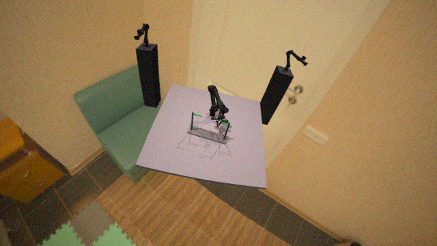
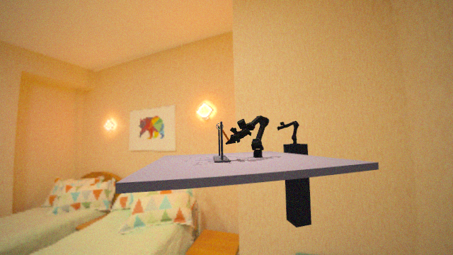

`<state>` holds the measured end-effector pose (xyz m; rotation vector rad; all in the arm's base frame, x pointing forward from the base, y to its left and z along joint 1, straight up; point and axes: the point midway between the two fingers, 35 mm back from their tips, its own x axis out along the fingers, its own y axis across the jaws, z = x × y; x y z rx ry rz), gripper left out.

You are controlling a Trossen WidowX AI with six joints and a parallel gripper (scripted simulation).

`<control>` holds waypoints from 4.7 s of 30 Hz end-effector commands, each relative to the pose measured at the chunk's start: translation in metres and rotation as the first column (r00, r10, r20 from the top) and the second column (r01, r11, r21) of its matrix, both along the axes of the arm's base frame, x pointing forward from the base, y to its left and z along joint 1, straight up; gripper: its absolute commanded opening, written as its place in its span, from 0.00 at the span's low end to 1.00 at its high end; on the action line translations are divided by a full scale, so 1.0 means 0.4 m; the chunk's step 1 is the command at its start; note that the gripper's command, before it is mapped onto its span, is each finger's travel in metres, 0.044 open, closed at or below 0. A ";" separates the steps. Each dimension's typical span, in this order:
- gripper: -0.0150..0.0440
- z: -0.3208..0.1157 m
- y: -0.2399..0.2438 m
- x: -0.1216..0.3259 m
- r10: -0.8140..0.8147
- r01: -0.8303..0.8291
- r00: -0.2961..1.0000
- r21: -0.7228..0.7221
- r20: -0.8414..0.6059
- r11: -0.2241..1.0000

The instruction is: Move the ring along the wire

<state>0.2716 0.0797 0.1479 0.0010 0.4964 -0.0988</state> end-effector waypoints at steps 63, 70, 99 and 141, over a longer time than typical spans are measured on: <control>0.00 -0.050 0.084 0.016 -0.034 0.032 0.997 0.035 0.068 0.999; 0.27 -0.049 0.085 0.016 -0.030 0.028 0.997 0.031 0.068 0.999; 0.53 0.001 0.098 -0.097 -0.034 0.032 0.997 0.036 0.063 0.999; 1.00 0.051 0.106 -0.194 -0.024 0.022 0.997 0.031 0.070 0.999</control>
